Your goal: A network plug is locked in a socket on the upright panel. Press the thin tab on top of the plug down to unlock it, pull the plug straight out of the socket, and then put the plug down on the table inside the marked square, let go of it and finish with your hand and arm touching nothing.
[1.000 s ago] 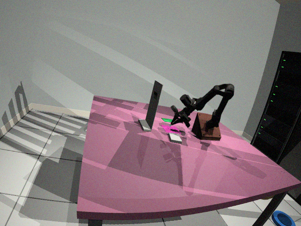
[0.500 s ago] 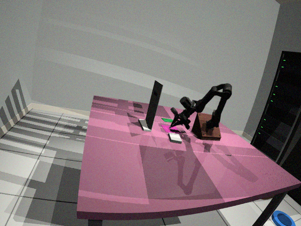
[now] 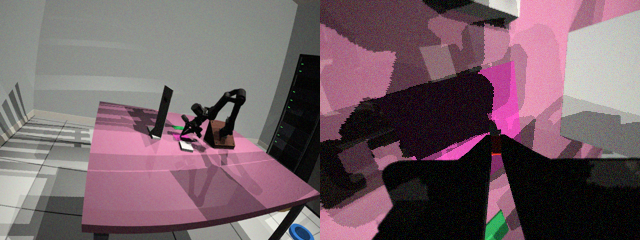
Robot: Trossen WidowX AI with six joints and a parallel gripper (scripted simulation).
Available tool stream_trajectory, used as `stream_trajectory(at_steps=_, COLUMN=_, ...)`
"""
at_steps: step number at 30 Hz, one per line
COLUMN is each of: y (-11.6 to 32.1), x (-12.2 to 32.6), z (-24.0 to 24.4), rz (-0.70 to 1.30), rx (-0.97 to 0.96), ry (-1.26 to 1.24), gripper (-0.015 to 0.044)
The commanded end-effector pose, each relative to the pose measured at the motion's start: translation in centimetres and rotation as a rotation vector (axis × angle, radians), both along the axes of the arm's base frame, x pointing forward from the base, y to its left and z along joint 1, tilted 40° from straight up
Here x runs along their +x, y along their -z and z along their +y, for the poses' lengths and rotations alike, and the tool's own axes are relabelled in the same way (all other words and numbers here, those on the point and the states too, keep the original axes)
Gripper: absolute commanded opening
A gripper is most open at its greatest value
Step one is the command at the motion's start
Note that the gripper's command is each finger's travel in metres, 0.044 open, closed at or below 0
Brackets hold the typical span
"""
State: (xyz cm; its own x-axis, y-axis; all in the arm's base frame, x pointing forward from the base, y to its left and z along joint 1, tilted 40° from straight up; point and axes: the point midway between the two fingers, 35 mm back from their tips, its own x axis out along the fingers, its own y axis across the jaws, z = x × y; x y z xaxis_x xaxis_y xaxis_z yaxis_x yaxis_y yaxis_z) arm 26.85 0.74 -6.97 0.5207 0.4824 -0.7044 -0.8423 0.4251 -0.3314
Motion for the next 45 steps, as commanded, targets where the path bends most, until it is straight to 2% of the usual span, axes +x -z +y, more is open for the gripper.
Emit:
stream_trajectory(at_steps=1, y=0.0, x=0.0, z=0.0, rz=0.000, rx=0.000, ry=-0.001, gripper=0.0053)
stream_trajectory(at_steps=5, y=0.0, x=0.0, z=0.0, rz=0.000, rx=0.000, ry=-0.001, gripper=0.0156)
stream_trajectory(at_steps=45, y=-2.1, x=-1.2, z=-1.9, rz=0.005, rx=-0.004, ry=0.001, gripper=0.0156)
